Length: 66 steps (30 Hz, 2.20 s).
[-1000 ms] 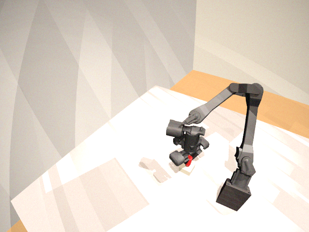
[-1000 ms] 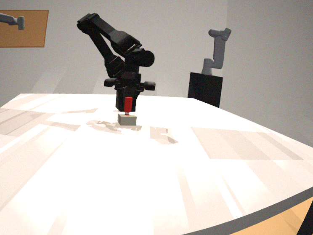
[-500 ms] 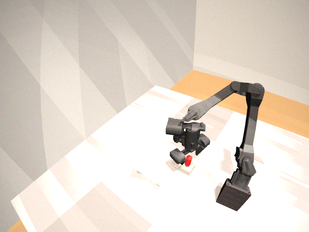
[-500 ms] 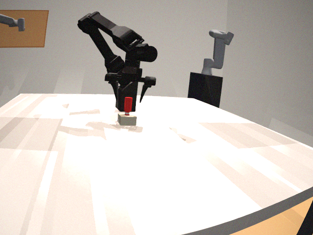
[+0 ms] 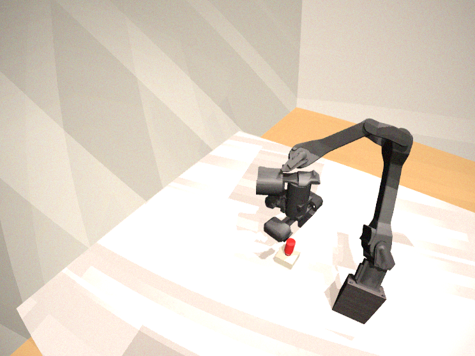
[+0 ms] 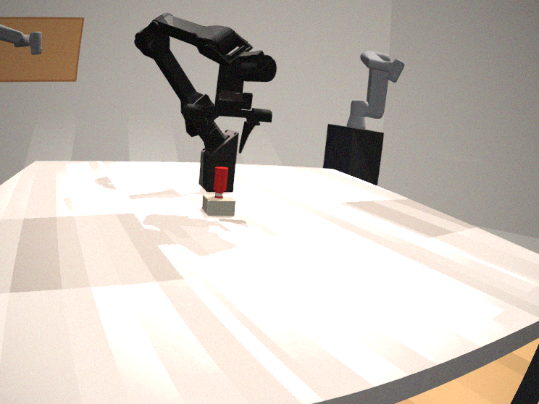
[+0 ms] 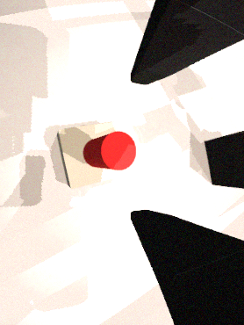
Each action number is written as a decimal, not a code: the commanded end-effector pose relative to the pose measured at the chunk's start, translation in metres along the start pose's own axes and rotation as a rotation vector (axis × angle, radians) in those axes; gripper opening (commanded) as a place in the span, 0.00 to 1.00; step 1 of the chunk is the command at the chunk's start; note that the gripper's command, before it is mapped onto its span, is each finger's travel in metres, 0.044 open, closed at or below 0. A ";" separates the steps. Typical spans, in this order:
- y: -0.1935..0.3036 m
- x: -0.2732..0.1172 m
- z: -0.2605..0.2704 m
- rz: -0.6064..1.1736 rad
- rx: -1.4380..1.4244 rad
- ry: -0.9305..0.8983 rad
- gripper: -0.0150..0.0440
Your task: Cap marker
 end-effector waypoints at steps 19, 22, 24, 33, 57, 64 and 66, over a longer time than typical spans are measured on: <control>0.003 0.005 0.000 0.000 -0.217 0.002 0.25; 0.003 0.005 0.000 0.000 -0.217 0.002 0.25; 0.003 0.005 0.000 0.000 -0.217 0.002 0.25; 0.003 0.017 0.000 0.000 -0.217 0.002 0.25; 0.001 0.039 0.000 -0.002 -0.211 -0.001 0.25; -0.002 0.003 0.003 -0.001 -0.214 -0.008 0.25; -0.001 -0.028 0.003 0.000 -0.215 -0.007 0.25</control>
Point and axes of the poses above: the point midway between the two fingers, 35 mm back from their tips, its own x axis out along the fingers, its own z axis across the jaws, y = z × x, the point moved 6 cm from there along -x, back along the fingers, and after that the axes turned 2 degrees about x, right-handed, at the moved point
